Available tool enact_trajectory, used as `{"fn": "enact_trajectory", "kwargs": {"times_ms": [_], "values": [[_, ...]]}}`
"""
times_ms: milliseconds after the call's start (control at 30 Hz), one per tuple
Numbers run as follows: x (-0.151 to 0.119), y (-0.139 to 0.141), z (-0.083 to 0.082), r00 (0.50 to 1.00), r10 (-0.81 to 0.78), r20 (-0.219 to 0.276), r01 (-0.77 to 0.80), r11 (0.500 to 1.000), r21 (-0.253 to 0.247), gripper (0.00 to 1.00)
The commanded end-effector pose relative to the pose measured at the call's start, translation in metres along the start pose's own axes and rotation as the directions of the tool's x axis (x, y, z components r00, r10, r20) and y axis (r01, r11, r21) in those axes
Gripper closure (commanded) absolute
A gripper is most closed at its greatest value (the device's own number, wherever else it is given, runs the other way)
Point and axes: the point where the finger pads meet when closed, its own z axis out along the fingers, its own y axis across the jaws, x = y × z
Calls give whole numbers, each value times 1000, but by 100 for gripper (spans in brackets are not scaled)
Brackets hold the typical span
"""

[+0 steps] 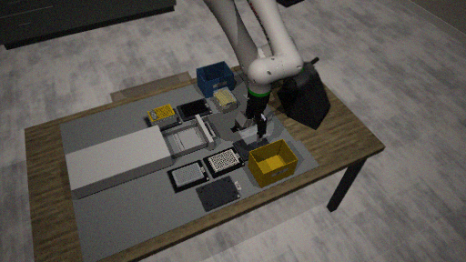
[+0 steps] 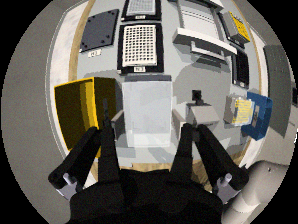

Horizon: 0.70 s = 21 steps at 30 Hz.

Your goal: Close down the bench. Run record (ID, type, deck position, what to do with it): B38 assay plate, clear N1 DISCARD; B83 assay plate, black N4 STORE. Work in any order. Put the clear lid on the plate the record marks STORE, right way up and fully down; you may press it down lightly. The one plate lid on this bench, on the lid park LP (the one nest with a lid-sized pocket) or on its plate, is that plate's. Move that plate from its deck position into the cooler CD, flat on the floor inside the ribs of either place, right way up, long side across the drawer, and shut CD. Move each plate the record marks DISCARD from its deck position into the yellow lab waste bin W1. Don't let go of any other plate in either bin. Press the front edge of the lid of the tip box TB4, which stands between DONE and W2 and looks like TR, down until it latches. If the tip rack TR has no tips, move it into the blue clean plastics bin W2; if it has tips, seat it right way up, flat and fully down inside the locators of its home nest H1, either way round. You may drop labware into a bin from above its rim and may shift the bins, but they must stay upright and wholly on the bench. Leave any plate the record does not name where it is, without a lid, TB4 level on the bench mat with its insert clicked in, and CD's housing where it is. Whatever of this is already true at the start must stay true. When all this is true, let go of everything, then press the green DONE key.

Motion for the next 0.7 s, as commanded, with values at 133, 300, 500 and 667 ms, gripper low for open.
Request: {"fn": "enact_trajectory", "kwargs": {"times_ms": [133,300,500,667], "values": [[0,0,-8,1000,0,0,0,1000,0,100],[0,0,-13,1000,0,0,0,1000,0,100],[0,0,-21,1000,0,0,0,1000,0,100],[0,0,-28,1000,0,0,0,1000,0,100]]}}
